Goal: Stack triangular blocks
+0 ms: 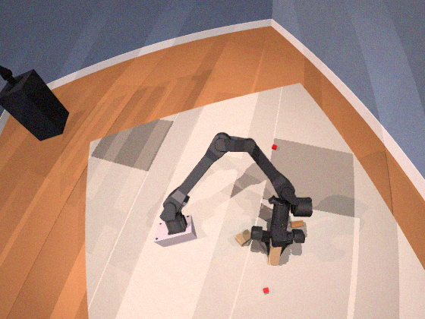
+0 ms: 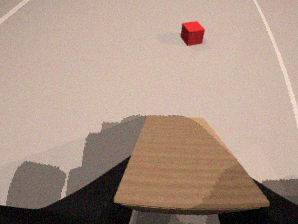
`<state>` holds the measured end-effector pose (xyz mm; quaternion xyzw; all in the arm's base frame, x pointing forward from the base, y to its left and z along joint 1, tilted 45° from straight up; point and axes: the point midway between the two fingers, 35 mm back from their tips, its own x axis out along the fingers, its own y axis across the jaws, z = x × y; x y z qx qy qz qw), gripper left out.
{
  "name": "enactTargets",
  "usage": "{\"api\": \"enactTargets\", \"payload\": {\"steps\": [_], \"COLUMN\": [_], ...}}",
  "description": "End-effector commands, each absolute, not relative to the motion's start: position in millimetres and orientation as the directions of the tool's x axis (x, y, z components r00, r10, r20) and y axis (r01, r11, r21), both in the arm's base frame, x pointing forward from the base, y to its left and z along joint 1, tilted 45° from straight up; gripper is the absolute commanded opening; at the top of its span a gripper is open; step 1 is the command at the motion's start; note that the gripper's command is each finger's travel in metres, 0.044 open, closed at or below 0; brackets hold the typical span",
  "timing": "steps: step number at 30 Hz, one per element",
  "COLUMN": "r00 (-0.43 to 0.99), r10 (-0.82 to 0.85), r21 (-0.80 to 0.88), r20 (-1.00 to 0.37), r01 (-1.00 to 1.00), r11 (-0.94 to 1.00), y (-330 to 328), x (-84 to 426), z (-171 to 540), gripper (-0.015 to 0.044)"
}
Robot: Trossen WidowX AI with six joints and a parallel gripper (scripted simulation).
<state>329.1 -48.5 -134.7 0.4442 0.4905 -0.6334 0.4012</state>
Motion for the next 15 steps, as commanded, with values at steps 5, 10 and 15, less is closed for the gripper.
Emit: {"api": "enactTargets", "payload": {"steps": [5, 10, 15], "r00": [-0.266, -0.239, -0.207], "r10": [0.017, 0.143, 0.266], "r21": [-0.264, -0.264, -0.264], "r20": [-0.964, -0.961, -0.941], "r01": [0.944, 0.944, 0.944], "r11": [-0.197, -0.198, -0.199], "y": [-55.4, -65.1, -74.9], "x": [328.4, 327.2, 325.5], "z": [-132.7, -131.0, -130.4], "gripper": [0.0000, 0.0000, 0.0000]}}
